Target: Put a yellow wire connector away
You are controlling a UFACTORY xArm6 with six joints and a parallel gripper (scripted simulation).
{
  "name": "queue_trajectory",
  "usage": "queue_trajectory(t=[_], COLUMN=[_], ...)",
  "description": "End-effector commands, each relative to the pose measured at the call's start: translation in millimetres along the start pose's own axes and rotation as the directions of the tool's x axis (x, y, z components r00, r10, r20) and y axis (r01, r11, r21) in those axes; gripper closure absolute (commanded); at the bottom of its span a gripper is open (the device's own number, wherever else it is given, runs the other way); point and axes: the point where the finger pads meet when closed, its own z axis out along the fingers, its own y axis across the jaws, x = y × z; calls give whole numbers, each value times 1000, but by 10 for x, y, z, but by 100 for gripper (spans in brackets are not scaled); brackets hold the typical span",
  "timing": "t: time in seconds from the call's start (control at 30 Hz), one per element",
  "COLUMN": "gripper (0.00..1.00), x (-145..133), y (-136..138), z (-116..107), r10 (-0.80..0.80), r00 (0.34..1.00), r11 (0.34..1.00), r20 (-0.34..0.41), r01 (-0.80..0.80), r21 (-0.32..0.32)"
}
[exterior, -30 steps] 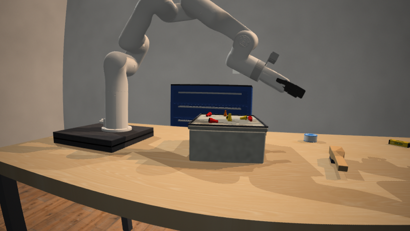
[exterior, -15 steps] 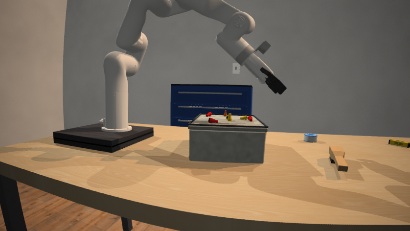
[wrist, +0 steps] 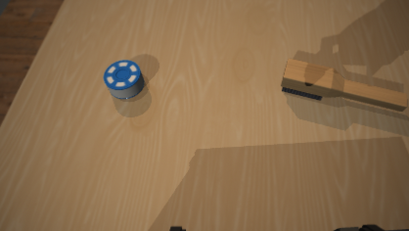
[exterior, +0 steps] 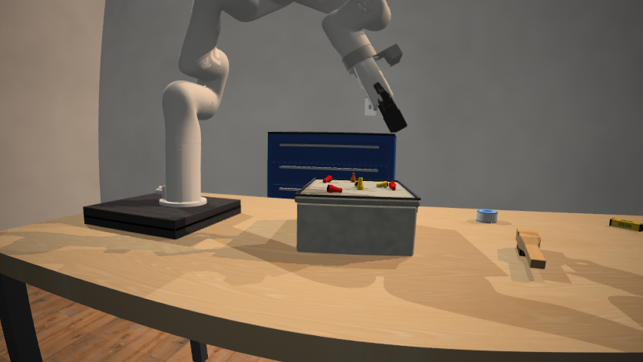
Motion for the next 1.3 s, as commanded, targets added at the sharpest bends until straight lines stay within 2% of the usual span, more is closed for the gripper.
queue_trajectory(t=[0.0,0.07,0.13,0.4,0.63,0.7,1.03,1.27], gripper=[0,0,0,0,0,0,0,0], x=[-307,-398,-398,-714,-919,-919,-1096,-1141], y=[75,103,103,196,252,252,296,306], z=[-391,-510,-510,-951,-1268,-1268,-1567,-1647], r10=[3,5,5,19,33,33,49,53], r00=[991,986,986,954,922,922,888,878], r11=[1000,1000,1000,1000,999,999,998,998], r20=[131,169,169,300,385,385,458,476], r01=[-1,-3,-3,-11,-19,-19,-27,-30], r21=[-10,-12,-12,-26,-39,-39,-53,-57])
